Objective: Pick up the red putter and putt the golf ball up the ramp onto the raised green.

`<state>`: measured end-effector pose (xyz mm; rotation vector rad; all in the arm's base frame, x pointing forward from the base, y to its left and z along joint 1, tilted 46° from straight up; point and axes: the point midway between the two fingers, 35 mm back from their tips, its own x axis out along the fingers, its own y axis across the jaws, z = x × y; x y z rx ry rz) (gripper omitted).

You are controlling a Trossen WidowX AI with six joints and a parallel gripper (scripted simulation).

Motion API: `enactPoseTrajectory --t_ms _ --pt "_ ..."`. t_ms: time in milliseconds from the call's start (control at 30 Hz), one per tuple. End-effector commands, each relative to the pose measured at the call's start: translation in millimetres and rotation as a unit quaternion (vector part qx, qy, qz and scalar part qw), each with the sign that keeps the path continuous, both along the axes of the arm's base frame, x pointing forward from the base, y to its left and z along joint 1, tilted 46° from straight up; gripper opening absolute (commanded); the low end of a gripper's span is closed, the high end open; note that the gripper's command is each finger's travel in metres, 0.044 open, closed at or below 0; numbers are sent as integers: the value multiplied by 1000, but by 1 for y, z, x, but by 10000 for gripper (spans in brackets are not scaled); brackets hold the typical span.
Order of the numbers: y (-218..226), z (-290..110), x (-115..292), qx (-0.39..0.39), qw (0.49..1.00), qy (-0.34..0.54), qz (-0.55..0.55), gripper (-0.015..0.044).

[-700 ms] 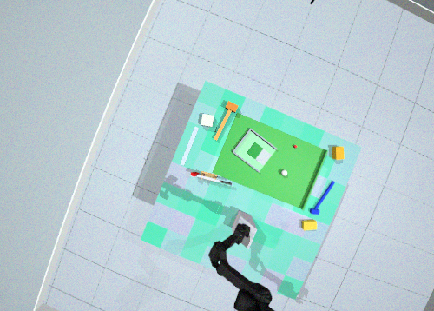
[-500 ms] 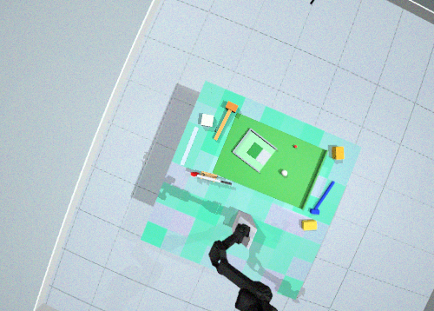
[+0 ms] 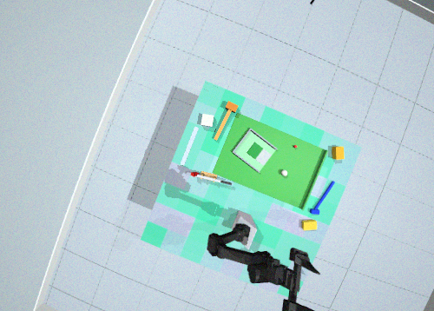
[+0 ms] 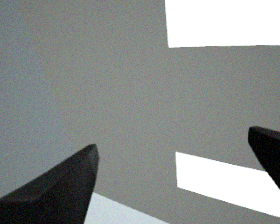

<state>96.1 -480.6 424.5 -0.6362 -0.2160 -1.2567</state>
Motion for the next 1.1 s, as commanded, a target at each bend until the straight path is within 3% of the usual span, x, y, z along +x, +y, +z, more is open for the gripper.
enactPoseTrajectory --t_ms 0,267,567,833,1067 --pt "12 -31 60 51 995 61 64 440" --pt "70 -94 172 121 951 194 210 440" --pt "177 -167 259 154 846 336 384 440" --pt "301 -223 291 148 707 434 539 440" --pt "415 -260 279 125 555 486 664 440"
